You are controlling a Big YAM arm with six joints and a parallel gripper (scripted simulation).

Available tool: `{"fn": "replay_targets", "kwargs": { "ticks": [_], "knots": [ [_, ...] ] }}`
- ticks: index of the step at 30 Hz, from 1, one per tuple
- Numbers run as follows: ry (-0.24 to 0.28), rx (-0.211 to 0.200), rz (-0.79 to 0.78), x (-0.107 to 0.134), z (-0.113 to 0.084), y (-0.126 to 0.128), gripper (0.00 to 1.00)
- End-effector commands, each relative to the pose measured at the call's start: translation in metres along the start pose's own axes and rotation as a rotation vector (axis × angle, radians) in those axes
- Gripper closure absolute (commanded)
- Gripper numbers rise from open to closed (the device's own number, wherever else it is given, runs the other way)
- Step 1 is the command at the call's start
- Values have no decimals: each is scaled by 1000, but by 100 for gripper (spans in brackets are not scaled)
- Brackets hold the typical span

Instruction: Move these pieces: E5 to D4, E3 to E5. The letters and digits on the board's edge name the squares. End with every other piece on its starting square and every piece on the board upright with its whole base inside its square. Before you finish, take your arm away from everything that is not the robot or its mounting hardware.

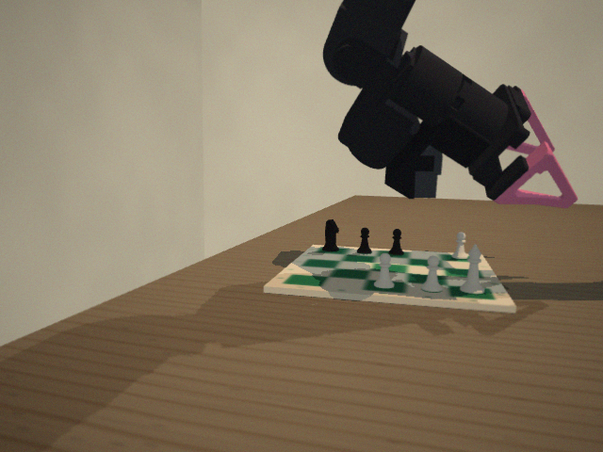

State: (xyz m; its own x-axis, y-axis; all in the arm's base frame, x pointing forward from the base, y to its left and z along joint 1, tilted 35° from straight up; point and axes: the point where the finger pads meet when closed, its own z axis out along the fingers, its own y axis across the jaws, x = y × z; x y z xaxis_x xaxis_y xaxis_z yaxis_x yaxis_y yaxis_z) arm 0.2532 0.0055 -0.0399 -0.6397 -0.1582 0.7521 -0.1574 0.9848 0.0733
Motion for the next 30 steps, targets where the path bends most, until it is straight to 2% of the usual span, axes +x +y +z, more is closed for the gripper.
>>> {"fn": "replay_targets", "kwargs": {
  "ticks": [1, 17, 19, 21, 23, 25, 27, 28, 30],
  "knots": [
    [-5, -1, 3, 0, -2, -1, 0],
    [-5, -1, 3, 0, -2, -1, 0],
    [-46, -15, 31, 0, -8, -3, 0],
    [-93, -59, 64, 1, -12, -1, 0],
    [-195, -139, 116, 0, -24, 7, 0],
    [-326, -252, 171, 1, -45, 17, 0],
    [-425, -361, 191, 5, -72, 29, 0],
    [-480, -395, 221, 5, -72, 29, 0],
    [-600, -518, 236, 13, -100, 38, 0]
  ]
}}
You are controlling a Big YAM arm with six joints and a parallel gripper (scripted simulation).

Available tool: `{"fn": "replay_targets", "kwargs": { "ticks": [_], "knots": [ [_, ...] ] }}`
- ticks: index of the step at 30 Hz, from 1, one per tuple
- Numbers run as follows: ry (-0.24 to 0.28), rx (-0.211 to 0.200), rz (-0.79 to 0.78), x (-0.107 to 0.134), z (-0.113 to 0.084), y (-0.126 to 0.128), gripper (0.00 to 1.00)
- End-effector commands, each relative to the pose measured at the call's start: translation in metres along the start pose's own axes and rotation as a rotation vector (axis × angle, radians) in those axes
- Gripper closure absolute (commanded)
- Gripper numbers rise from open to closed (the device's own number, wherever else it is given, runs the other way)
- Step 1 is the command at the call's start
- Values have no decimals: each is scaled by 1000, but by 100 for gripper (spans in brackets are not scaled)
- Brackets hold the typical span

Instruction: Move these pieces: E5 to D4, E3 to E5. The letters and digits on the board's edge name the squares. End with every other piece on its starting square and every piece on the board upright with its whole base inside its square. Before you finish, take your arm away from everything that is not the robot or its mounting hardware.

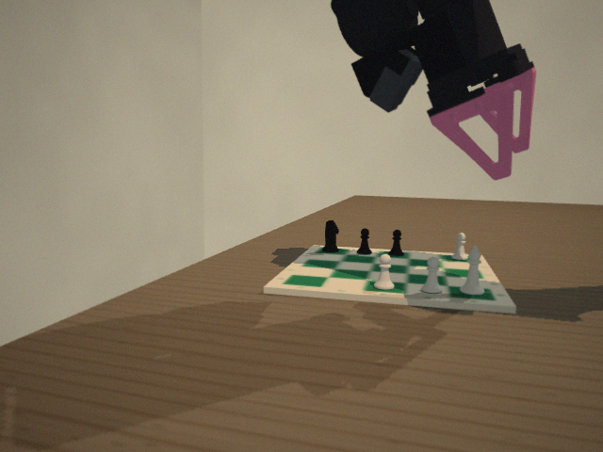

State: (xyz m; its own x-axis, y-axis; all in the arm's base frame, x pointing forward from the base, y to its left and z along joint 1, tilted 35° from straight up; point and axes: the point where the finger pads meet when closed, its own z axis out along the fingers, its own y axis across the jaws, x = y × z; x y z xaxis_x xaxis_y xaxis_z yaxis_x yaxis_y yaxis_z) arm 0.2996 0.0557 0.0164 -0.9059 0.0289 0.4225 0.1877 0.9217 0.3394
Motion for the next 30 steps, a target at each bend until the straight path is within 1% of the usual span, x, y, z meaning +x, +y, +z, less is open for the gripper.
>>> {"fn": "replay_targets", "kwargs": {
  "ticks": [1, 2, 4, 5, 6, 7, 8, 9, 10, 11, 12, 15, 18, 30],
  "knots": [
    [-224, -133, 114, -4, -37, 12, 0],
    [-254, -152, 129, -4, -37, 12, 0],
    [-254, -152, 129, -4, -37, 12, 0],
    [-299, -204, 132, -4, -46, 19, 0],
    [-331, -244, 132, -3, -54, 25, 0],
    [-354, -272, 132, -2, -59, 29, 0],
    [-366, -288, 131, -1, -62, 31, 0],
    [-371, -295, 131, -1, -63, 32, 0],
    [-372, -296, 131, -1, -63, 32, 0],
    [-350, -293, 143, -3, -56, 29, 0],
    [-347, -292, 145, -3, -55, 29, 0],
    [-347, -292, 145, -3, -55, 29, 0],
    [-356, -293, 140, 0, -60, 31, 0],
    [-360, -293, 138, -2, -59, 30, 0]
  ]
}}
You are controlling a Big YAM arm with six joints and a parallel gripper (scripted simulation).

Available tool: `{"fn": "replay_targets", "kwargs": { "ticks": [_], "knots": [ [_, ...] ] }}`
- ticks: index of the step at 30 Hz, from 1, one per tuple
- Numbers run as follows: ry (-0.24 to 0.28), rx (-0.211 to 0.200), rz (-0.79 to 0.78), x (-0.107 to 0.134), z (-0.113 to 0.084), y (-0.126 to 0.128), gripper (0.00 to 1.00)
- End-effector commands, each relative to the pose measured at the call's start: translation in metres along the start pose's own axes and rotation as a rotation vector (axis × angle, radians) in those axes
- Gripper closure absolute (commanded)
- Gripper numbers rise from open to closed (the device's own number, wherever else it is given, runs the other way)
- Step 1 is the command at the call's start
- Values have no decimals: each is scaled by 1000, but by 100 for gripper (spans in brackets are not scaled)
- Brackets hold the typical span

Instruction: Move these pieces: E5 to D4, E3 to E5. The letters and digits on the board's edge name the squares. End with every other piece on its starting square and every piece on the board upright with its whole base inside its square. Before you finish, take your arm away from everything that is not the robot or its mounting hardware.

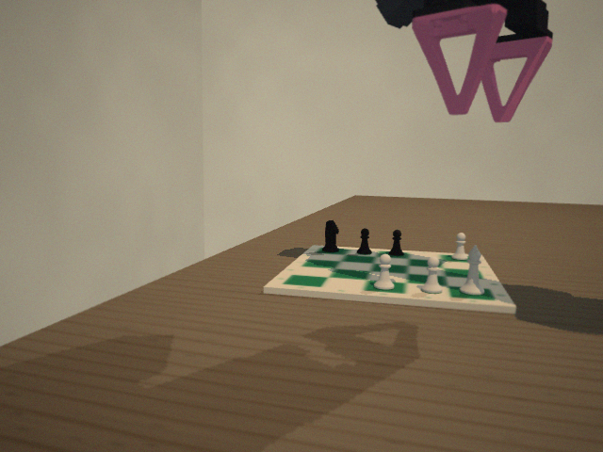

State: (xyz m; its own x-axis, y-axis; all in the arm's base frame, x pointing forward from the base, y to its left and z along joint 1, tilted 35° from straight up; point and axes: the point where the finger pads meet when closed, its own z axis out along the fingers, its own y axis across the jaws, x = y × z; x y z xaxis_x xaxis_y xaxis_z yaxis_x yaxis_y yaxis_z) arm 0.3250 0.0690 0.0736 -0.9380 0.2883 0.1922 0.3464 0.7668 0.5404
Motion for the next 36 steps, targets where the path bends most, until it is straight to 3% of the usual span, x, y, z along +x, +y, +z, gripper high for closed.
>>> {"fn": "replay_targets", "kwargs": {
  "ticks": [1, 6, 10, 11, 12, 14, 18, 36],
  "knots": [
    [-3, -2, 7, -2, 7, 0, 0],
    [0, -4, 7, -1, 50, 1, 0],
    [0, -3, 7, 0, 54, 1, 0],
    [-3, -4, 5, -2, 53, 2, 64],
    [-38, -18, -22, -9, 42, 13, 64],
    [-44, -19, -16, -11, 40, 12, 64],
    [-15, -7, 6, -9, 48, 5, 64],
    [-23, -11, 0, -9, 45, 7, 64]
  ]
}}
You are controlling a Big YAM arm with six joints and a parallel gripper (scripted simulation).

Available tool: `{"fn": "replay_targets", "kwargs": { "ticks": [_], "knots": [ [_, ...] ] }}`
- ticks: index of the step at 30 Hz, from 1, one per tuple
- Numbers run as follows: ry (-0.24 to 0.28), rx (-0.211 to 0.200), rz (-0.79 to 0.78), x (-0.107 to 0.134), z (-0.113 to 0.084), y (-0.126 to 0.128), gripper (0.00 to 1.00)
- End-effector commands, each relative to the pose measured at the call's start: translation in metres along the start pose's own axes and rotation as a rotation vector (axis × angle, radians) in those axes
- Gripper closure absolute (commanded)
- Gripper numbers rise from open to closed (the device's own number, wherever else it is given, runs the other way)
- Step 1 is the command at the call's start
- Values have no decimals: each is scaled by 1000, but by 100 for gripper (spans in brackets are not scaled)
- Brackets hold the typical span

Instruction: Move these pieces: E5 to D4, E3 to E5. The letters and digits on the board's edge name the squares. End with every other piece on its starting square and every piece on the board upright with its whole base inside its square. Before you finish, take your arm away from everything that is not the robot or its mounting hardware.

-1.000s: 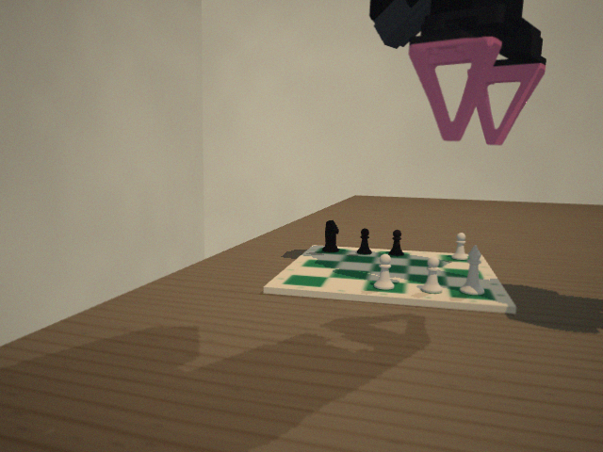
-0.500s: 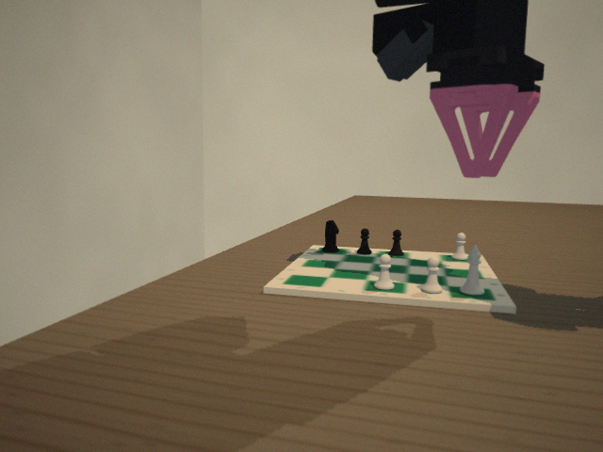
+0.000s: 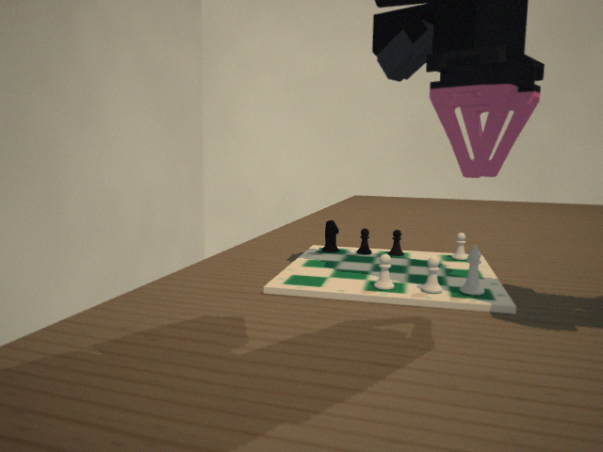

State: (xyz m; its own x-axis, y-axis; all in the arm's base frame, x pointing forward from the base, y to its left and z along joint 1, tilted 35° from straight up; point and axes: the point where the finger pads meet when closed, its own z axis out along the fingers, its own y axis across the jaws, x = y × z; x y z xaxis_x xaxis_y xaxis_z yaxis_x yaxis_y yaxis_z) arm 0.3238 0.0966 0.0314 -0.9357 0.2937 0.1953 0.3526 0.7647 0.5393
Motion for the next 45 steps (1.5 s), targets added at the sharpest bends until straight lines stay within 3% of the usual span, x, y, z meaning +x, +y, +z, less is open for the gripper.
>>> {"fn": "replay_targets", "kwargs": {
  "ticks": [1, 24, 45],
  "knots": [
    [-22, -10, -6, -10, -5, 9, 64],
    [-8, -5, -6, -1, 5, 5, 64],
    [0, 0, 1, -1, 35, 2, 64]
  ]
}}
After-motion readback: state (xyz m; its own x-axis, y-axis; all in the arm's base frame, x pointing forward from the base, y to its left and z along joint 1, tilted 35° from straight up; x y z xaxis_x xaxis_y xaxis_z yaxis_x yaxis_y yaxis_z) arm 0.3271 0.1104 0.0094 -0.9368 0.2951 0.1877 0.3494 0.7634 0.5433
